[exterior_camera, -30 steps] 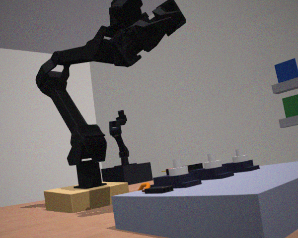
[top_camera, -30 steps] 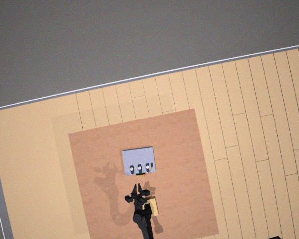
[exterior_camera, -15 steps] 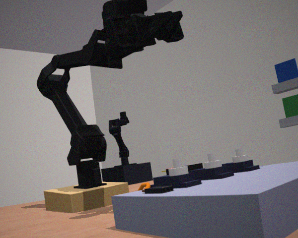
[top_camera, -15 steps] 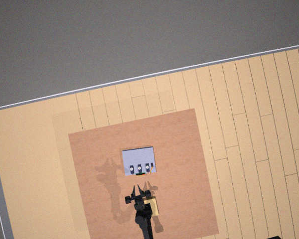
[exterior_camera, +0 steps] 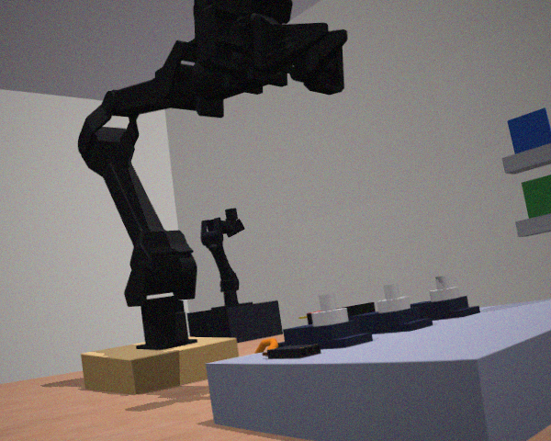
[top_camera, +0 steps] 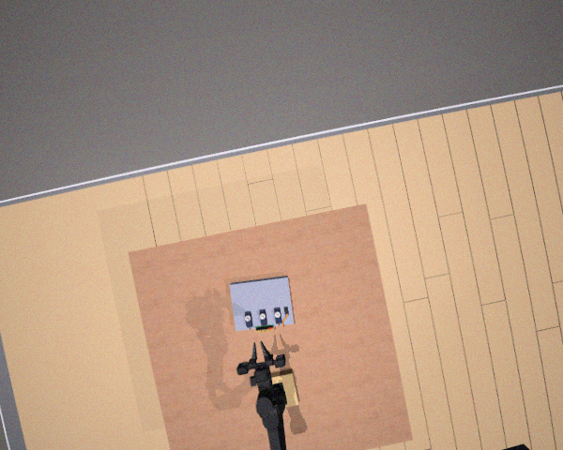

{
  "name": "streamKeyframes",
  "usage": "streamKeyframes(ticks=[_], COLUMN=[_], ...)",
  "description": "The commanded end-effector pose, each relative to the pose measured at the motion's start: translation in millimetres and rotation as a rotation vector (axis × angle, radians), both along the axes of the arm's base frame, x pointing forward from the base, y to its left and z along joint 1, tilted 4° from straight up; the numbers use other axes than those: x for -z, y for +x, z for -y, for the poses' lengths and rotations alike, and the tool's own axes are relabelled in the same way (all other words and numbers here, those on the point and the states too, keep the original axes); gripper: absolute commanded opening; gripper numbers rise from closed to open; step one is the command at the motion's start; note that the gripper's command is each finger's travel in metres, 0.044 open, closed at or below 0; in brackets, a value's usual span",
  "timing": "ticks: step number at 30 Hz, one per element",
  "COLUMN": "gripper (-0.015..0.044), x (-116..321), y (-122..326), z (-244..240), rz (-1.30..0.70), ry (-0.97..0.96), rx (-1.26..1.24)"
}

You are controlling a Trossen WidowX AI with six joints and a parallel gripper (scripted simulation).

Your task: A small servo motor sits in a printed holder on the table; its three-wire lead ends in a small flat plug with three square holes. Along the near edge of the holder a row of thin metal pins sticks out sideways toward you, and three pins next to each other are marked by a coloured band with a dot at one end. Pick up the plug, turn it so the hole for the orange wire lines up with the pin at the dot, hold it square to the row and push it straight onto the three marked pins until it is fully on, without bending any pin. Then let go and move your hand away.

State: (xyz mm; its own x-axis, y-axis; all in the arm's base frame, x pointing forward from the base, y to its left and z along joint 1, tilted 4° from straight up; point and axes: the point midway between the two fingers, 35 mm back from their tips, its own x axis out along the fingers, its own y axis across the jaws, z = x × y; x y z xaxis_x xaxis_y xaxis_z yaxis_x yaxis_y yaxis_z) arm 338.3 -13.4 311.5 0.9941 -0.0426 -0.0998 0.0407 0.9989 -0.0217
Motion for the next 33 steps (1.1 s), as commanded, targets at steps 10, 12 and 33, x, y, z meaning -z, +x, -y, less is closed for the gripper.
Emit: streamKeyframes(ticks=[10, 12, 33], gripper=[0.0115, 0.0115, 0.0115], x=[59.3, 69.4, 174.6], y=[46.9, 51.1, 52.7], z=[39.7, 46.3, 112.4], rz=[-0.434, -0.501, -1.199], ry=[-0.039, -0.04, 0.036], rx=[0.069, 0.077, 0.094])
